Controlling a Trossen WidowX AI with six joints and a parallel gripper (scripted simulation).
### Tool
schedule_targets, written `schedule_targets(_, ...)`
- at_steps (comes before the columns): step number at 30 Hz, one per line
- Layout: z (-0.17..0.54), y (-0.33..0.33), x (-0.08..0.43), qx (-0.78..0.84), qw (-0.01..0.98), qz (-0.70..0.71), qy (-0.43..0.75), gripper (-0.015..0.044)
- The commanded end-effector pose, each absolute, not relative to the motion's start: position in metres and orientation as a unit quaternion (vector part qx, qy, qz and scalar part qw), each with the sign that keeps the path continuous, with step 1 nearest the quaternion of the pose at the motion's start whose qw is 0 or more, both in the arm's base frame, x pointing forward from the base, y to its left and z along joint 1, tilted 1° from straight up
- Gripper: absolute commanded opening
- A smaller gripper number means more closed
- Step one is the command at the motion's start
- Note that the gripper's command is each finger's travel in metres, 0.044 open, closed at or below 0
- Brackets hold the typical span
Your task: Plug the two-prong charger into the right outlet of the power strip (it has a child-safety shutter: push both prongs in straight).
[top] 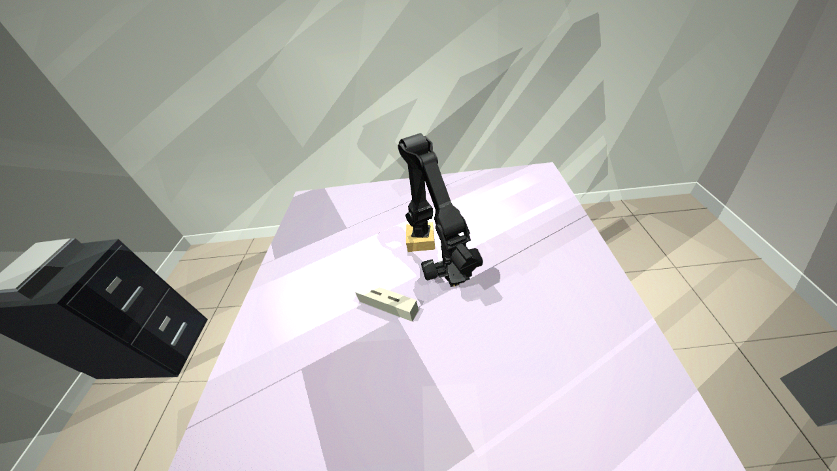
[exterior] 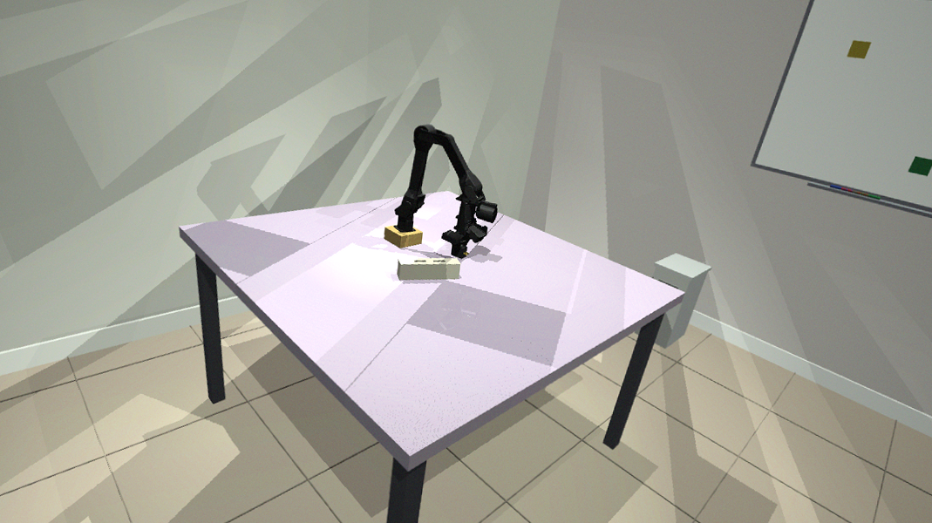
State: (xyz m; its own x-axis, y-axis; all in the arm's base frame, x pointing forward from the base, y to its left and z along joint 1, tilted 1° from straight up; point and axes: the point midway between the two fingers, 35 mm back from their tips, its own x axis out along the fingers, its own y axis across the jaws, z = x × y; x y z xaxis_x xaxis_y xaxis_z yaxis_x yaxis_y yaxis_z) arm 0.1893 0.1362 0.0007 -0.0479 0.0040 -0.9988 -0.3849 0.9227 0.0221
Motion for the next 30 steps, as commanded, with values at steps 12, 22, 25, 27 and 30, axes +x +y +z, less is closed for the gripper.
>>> schedule_targets(12, 0.051, 0.133, 0.184, -0.138, 0.675, 0.143, 0.711, 0.0000)
schedule_targets(22, 0.055, 0.125, 0.185, -0.130, 0.676, 0.135, 0.712, 0.0000)
schedule_targets(25, 0.054, 0.121, 0.187, -0.125, 0.677, 0.129, 0.713, 0.0000)
schedule_targets(27, 0.053, 0.118, 0.189, -0.121, 0.678, 0.126, 0.714, 0.0000)
schedule_targets(30, 0.052, 0.113, 0.191, -0.115, 0.679, 0.120, 0.715, 0.0000)
